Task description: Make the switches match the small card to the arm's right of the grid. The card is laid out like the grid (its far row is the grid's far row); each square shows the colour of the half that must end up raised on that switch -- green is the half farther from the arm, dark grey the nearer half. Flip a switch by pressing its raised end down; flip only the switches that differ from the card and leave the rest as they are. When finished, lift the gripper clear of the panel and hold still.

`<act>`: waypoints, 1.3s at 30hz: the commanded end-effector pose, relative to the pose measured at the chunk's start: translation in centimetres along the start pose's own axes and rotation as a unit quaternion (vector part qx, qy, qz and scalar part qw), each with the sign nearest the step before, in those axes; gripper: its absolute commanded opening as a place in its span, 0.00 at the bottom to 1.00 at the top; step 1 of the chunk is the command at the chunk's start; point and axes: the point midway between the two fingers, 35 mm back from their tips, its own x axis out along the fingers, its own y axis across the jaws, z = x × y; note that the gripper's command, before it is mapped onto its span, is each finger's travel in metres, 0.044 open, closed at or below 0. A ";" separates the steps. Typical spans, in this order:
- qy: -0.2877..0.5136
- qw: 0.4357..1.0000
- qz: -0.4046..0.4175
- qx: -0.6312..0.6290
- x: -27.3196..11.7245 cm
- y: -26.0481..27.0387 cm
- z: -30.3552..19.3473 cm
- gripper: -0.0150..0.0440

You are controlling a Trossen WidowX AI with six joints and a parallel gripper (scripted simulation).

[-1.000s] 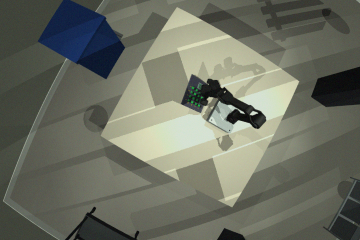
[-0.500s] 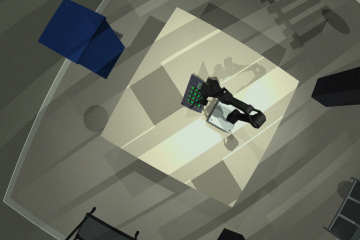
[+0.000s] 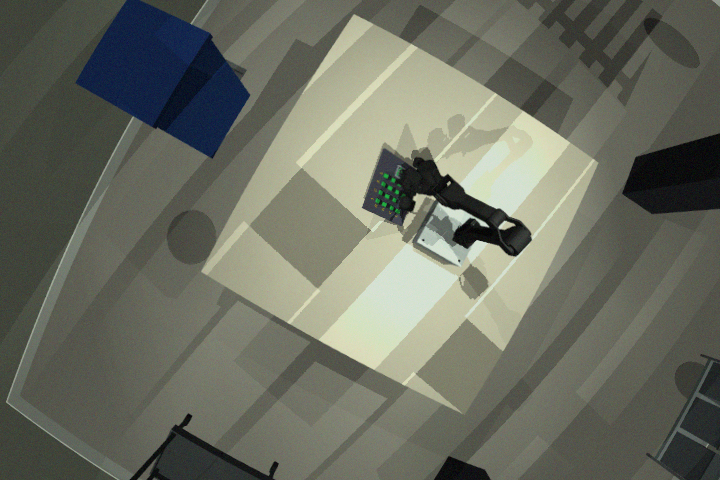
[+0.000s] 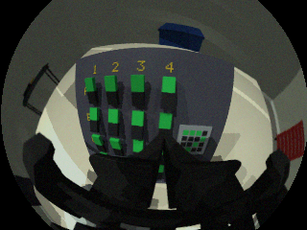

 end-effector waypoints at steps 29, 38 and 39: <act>0.027 1.000 0.002 0.003 -6.0 5.7 -0.6 0.25; 0.018 1.000 0.003 0.006 -5.9 9.7 -1.8 0.25; 0.020 1.000 0.003 0.006 -5.4 9.7 -1.8 0.25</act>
